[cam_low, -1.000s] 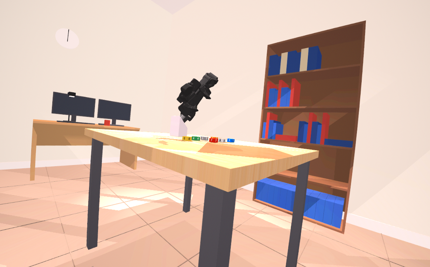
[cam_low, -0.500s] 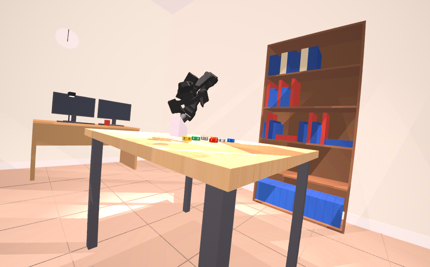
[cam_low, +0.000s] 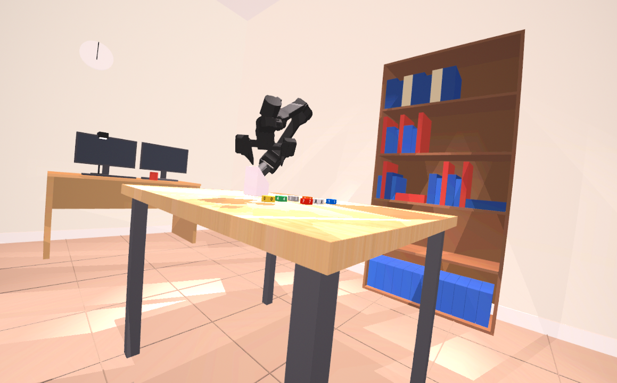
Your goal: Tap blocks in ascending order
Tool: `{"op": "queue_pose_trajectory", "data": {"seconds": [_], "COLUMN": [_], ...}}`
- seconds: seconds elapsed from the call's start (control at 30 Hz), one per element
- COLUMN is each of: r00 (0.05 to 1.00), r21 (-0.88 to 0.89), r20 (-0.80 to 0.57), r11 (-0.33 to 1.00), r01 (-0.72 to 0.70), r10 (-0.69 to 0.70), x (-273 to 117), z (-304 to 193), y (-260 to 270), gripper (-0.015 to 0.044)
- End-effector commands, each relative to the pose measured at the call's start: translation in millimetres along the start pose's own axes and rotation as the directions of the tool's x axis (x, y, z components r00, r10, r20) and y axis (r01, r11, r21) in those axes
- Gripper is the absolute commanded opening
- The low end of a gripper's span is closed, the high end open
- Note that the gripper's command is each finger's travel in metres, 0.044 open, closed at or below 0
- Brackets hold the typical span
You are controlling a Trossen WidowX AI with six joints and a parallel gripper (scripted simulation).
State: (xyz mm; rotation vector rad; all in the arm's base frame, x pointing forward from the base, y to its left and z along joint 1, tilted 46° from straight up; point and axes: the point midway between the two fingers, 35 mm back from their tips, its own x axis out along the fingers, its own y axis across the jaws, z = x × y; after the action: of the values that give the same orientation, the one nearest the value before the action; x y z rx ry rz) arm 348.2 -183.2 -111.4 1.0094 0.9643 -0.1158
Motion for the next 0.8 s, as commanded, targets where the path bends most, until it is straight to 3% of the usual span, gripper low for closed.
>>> {"op": "queue_pose_trajectory", "data": {"seconds": [0.0,0.43,0.77], "r00": [0.924,0.758,0.756], "r21": [-0.357,-0.446,-0.447], "r20": [-0.368,-0.649,-0.651], "r11": [0.933,0.842,0.840], "r01": [-0.043,-0.304,-0.308], "r10": [-0.098,-0.070,-0.069], "x": [-16.4,-61.9,-62.4], "z": [-23.2,-47.9,-48.0], "y": [-1.3,23.8,24.2], "gripper": [0.0400,0.0400,0.0400]}}
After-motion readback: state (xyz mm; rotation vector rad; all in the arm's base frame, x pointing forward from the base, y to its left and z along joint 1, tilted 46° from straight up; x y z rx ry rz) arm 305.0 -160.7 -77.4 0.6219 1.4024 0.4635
